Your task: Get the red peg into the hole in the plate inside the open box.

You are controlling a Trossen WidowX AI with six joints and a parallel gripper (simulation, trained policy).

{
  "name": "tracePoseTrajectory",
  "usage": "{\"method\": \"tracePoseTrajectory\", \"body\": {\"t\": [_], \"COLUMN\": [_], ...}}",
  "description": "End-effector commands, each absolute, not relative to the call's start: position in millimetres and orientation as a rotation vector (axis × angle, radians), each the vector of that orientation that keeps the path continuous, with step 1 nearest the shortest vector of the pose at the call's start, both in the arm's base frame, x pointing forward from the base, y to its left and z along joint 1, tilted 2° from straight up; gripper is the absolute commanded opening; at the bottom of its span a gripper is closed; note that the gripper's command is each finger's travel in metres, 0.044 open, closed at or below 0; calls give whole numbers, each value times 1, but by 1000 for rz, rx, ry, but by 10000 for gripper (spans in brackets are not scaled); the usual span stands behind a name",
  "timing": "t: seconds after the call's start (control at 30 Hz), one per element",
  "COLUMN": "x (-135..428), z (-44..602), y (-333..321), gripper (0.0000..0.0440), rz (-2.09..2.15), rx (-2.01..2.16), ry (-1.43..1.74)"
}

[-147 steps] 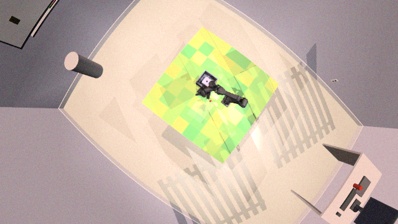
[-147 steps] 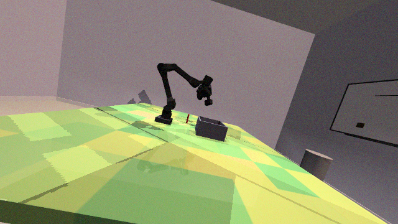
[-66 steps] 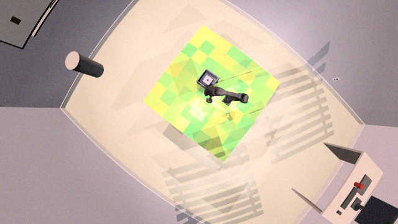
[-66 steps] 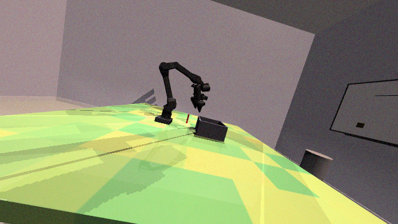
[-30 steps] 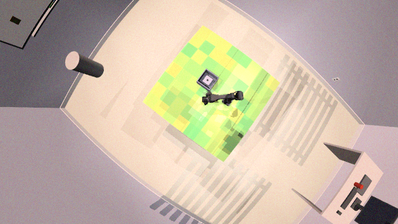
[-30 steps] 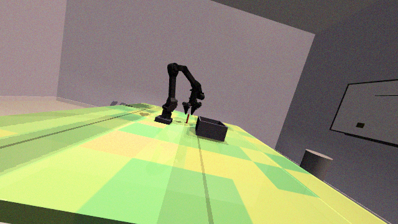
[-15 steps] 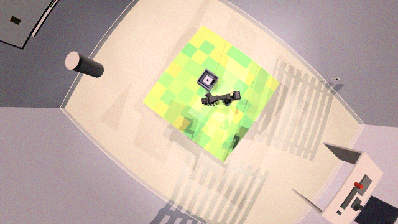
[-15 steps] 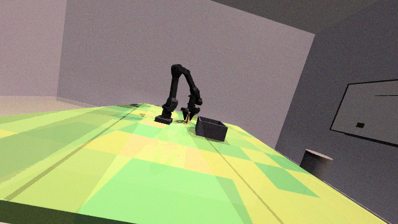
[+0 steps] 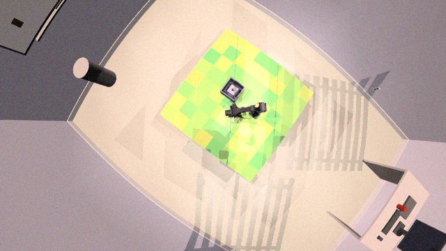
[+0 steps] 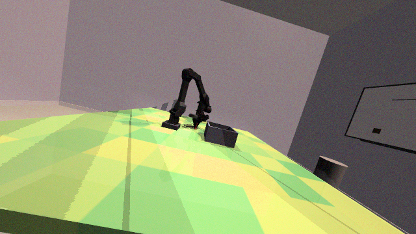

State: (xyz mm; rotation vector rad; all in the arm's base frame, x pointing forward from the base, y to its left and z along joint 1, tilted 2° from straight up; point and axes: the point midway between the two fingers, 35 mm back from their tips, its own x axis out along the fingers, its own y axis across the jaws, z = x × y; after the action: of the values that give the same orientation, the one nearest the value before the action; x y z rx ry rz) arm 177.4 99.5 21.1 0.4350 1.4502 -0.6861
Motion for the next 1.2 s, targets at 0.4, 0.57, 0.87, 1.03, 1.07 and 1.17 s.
{"method": "tracePoseTrajectory", "body": {"t": [0.4, 0.57, 0.87, 1.03, 1.07, 1.17], "x": [211, 224, 245, 258, 260, 268], "z": [91, 120, 144, 149, 150, 149], "y": [73, 62, 30, 11, 7, -5], "gripper": [0, 0, 0, 0, 0, 0], "rz": [-705, -728, -817, -863, -872, -894], "rx": [395, 425, 494, 528, 533, 546], "ry": [1274, 1205, 1106, 1064, 1057, 1040]}}
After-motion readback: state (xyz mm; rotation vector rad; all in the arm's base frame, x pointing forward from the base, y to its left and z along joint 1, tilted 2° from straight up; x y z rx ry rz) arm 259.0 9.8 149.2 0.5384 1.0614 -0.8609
